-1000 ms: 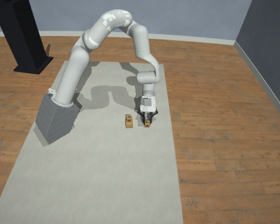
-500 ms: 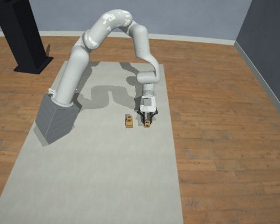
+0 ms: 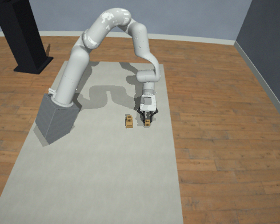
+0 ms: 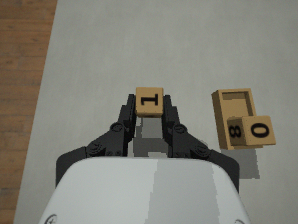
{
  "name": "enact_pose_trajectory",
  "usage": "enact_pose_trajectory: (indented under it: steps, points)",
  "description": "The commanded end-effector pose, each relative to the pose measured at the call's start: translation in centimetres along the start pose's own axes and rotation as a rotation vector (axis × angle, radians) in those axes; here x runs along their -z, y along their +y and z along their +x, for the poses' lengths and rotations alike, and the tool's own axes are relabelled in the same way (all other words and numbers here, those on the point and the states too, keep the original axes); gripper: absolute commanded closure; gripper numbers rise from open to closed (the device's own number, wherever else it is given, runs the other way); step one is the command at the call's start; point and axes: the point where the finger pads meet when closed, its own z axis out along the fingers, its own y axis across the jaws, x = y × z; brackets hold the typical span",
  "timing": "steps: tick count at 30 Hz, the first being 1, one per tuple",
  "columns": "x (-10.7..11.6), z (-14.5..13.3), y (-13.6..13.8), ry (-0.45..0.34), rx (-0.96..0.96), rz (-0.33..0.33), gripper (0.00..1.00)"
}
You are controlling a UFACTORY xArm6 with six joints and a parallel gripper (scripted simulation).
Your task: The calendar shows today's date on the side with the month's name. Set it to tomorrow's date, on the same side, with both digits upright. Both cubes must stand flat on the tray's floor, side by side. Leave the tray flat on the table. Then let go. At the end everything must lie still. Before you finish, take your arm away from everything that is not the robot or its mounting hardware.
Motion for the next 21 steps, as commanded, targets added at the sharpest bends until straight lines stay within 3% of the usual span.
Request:
enact_pose_trajectory:
  steps: [1, 13, 21]
  points:
    - [0.8, 1.0, -0.1, -0.001, -0.002, 0.002, 0.73]
    - [3.2, 4.5, -0.1, -0.001, -0.002, 0.002, 0.73]
    - [3.5, 4.9, -0.1, -0.001, -0.002, 0.002, 0.73]
